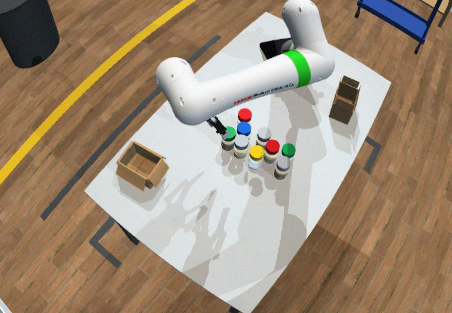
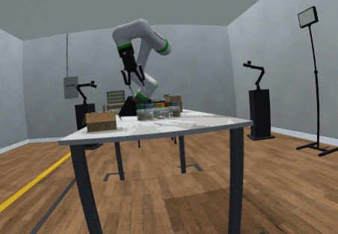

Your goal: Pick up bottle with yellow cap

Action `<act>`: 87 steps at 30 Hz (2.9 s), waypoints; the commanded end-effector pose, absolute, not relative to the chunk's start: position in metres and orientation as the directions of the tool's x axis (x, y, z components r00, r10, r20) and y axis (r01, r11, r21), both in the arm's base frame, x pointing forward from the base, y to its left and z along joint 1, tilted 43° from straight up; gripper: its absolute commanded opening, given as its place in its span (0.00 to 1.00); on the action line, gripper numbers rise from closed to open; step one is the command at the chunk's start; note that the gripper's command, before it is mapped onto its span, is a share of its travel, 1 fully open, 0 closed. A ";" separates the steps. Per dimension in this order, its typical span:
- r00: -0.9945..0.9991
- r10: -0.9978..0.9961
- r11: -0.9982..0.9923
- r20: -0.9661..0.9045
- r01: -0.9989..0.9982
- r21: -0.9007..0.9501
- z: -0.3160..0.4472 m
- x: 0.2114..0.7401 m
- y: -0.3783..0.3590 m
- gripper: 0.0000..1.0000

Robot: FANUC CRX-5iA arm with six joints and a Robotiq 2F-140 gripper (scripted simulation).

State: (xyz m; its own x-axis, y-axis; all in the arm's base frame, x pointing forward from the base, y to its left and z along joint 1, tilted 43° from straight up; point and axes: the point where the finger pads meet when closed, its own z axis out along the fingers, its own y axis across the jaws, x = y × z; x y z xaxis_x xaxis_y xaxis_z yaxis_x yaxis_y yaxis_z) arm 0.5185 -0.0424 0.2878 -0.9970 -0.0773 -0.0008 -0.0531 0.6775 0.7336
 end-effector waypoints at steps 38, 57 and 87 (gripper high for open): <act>-0.667 -0.520 0.485 -0.534 -0.745 0.458 0.321 0.504 -0.025 0.51; -0.403 -0.646 0.324 -0.648 -0.914 0.245 0.333 0.497 -0.018 0.51; 0.211 -0.739 -0.083 -0.639 -0.971 -0.225 0.356 0.481 -0.004 0.51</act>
State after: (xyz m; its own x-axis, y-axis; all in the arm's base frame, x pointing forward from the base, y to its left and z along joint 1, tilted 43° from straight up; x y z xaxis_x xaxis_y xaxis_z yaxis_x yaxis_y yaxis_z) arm 0.4836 -0.0056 0.3523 0.1179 -0.7418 -0.6602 -0.9880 -0.0210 -0.1528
